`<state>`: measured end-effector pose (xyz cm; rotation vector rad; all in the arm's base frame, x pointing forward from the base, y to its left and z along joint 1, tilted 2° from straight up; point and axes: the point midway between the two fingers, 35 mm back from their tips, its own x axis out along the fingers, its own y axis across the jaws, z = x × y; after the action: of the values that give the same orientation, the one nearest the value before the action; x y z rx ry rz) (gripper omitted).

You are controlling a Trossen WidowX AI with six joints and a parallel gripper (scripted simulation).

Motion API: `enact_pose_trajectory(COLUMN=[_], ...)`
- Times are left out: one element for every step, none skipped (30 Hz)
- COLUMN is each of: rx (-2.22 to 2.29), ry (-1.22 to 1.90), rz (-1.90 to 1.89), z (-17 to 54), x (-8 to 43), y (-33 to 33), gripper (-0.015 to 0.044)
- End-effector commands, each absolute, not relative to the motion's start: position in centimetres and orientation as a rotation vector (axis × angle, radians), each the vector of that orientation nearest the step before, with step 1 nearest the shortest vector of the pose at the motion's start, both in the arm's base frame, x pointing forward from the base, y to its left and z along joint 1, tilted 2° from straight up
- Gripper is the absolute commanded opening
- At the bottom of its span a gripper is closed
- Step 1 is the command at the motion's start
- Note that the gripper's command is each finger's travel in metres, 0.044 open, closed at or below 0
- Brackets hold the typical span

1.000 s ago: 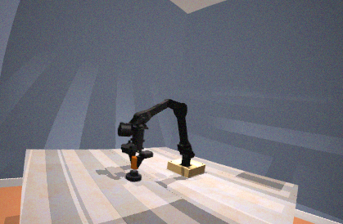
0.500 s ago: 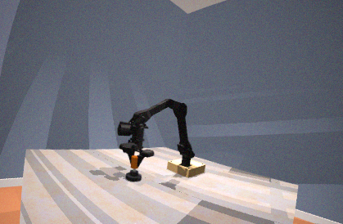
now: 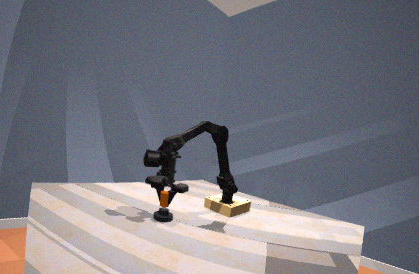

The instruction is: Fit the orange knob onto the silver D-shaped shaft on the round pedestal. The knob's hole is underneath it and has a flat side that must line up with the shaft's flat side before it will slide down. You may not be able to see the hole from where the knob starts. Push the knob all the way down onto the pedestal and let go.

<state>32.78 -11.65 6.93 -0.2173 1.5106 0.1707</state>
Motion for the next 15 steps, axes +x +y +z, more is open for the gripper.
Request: enact_pose_trajectory(rx=[-0.221, -0.221, -0.221, -0.221, -0.221, -0.221, -0.221, -0.221, -0.221, -0.221, -0.221, -0.221, -0.221, -0.221, -0.221], ry=[1.505, 1.505, 1.505, 1.505, 1.505, 1.505, 1.505, 1.505, 1.505, 1.505, 1.505, 1.505, 1.505, 1.505, 1.505], rz=[0.177, 0.177, 0.177, 0.177, 0.177, 0.177, 0.177, 0.177, 0.177, 0.177, 0.177, 0.177, 0.177, 0.177, 0.177], z=[7.02, 7.02, 6.94, 6.94, 6.94, 6.94, 6.94, 6.94, 6.94, 7.02, 7.1, 7.2, 7.26, 7.32, 7.39], x=[32.81, 32.81, 32.83, 32.83, 32.84, 32.84, 32.84, 32.84, 32.84, 32.85, 32.86, 32.87, 32.89, 32.91, 32.93], y=[-11.53, -11.53, -11.52, -11.52, -11.52, -11.52, -11.52, -11.52, -11.52, -11.52, -11.52, -11.52, -11.53, -11.53, -11.55], gripper=[0.0, 0.0, 0.0, 0.0, 0.0, 0.0, 0.0, 0.0, 0.0, 0.0, 0.0, 0.0, 0.0, 0.0, 0.0])
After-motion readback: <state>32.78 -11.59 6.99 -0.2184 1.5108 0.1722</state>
